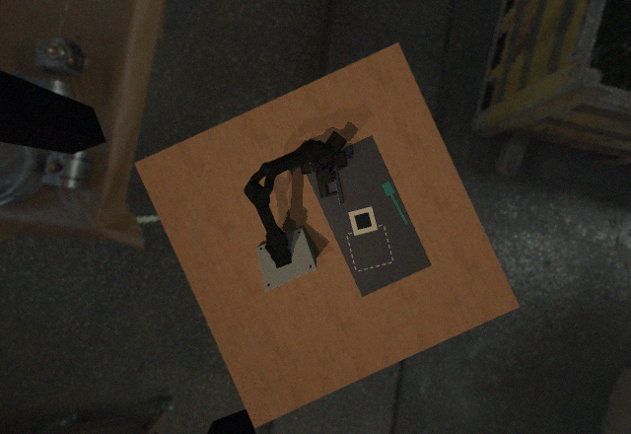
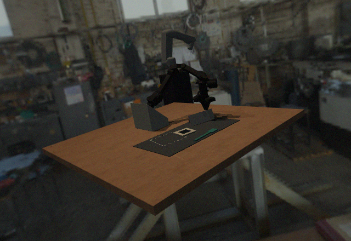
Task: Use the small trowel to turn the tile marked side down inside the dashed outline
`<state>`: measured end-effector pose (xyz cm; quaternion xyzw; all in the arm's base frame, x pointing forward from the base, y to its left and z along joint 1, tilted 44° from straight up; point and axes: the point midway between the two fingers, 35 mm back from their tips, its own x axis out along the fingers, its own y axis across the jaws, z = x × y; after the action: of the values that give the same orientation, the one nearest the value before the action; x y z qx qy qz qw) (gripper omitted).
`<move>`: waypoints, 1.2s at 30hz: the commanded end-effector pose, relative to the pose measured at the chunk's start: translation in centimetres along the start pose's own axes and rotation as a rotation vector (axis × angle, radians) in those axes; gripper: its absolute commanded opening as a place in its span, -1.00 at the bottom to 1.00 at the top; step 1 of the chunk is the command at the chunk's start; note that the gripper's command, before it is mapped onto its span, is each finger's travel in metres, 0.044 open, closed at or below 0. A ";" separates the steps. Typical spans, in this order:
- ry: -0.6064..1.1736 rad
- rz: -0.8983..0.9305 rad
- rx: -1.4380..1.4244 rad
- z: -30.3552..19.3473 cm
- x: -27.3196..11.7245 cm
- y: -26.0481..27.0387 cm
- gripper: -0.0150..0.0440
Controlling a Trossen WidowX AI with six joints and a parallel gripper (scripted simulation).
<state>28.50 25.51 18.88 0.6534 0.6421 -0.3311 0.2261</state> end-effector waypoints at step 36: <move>0.006 0.003 -0.012 0.0 0.2 7.4 -0.15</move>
<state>34.99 25.19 17.82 0.6534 0.6434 -0.3277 0.2275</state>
